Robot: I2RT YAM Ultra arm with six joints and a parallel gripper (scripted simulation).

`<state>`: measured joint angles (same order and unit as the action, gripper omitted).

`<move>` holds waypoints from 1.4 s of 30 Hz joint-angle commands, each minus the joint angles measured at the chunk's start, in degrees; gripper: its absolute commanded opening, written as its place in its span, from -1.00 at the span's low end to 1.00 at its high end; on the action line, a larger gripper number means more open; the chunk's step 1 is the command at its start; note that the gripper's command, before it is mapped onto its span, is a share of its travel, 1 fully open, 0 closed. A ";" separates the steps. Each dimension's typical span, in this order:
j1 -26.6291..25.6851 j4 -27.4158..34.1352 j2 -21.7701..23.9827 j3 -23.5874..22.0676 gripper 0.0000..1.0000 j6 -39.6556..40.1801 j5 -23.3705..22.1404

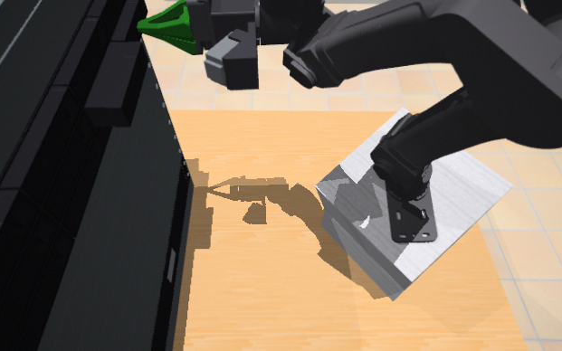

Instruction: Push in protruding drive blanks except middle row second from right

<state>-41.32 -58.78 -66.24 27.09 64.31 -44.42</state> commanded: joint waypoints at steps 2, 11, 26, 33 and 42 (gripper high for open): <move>0.51 1.28 0.17 2.68 -1.00 -0.07 2.38; 0.50 1.29 0.17 2.69 -1.00 -0.07 2.38; 0.70 1.72 -1.09 3.38 -1.00 0.05 2.48; 0.43 1.86 -0.68 3.65 -1.00 0.03 2.54; 0.43 1.86 -0.68 3.65 -1.00 0.03 2.54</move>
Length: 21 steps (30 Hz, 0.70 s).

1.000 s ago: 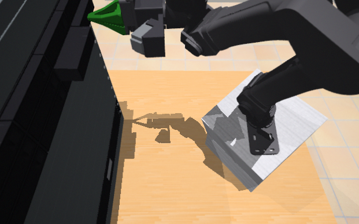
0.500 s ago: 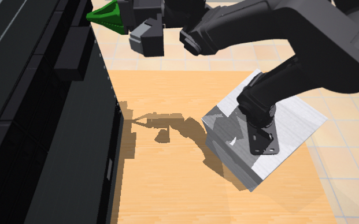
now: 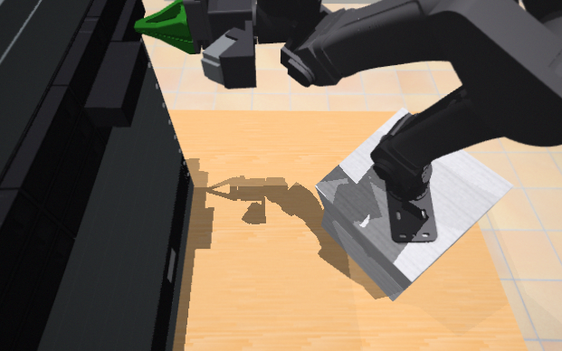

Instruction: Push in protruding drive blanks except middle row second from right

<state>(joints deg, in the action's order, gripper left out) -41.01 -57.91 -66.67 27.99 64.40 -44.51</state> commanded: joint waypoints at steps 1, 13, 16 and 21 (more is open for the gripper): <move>0.13 0.99 -0.24 2.75 -1.00 -0.06 2.63; 0.57 1.38 -1.06 3.38 -1.00 0.06 2.73; 0.16 1.50 -1.11 3.59 -1.00 0.04 2.77; 0.16 1.48 -0.18 3.61 -1.00 -0.01 2.79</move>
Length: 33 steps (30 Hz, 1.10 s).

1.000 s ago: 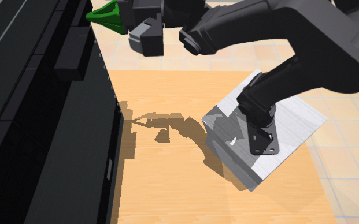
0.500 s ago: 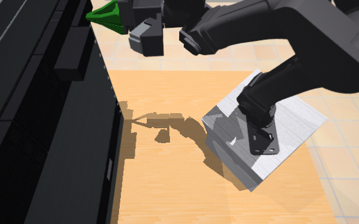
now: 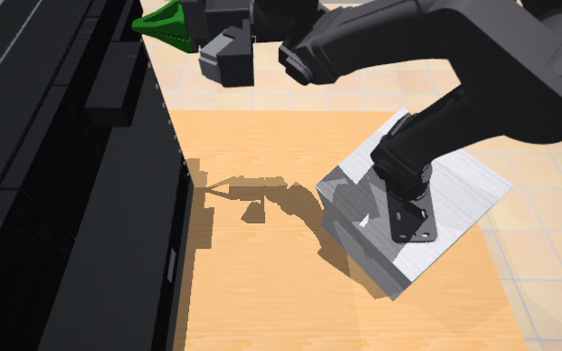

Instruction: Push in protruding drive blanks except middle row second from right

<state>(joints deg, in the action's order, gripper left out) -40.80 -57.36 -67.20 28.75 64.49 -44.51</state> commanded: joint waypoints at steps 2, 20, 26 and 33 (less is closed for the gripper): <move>-0.06 0.93 0.34 2.84 -1.00 -0.09 2.79; 0.22 1.06 -0.15 3.00 -1.00 0.01 2.84; 0.70 1.50 -0.96 3.60 -1.00 0.12 3.06; 0.51 1.50 -0.54 3.61 -1.00 0.08 3.07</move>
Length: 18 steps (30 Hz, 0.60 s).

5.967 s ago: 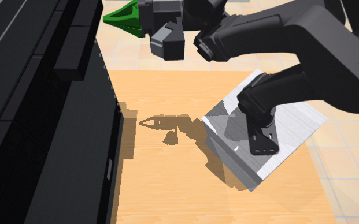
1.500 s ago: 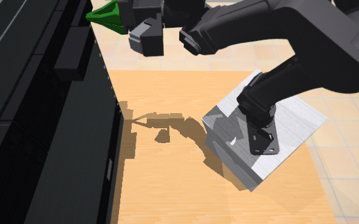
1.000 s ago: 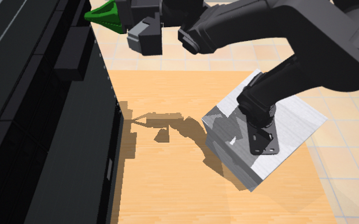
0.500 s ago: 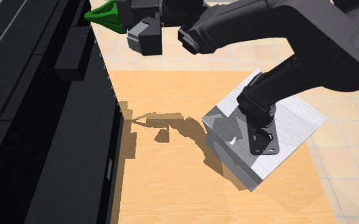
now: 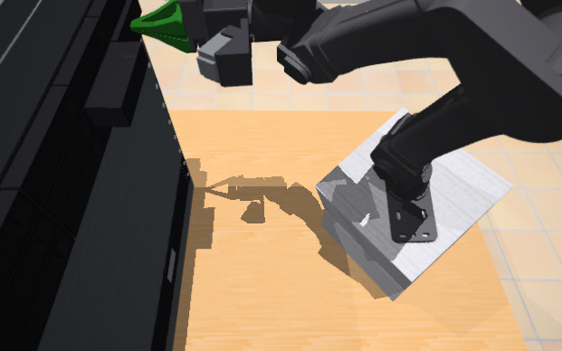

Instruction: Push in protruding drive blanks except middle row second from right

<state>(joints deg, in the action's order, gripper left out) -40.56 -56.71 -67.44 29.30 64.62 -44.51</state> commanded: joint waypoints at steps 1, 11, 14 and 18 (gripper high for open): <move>0.27 0.85 -0.30 3.06 -1.00 -0.05 3.07; 0.27 0.85 -0.30 3.06 -1.00 -0.05 3.07; 0.27 0.85 -0.30 3.06 -1.00 -0.05 3.07; 0.54 0.97 -0.79 3.21 -1.00 0.04 3.12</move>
<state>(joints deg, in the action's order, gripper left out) -40.56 -56.71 -67.44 29.30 64.64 -44.51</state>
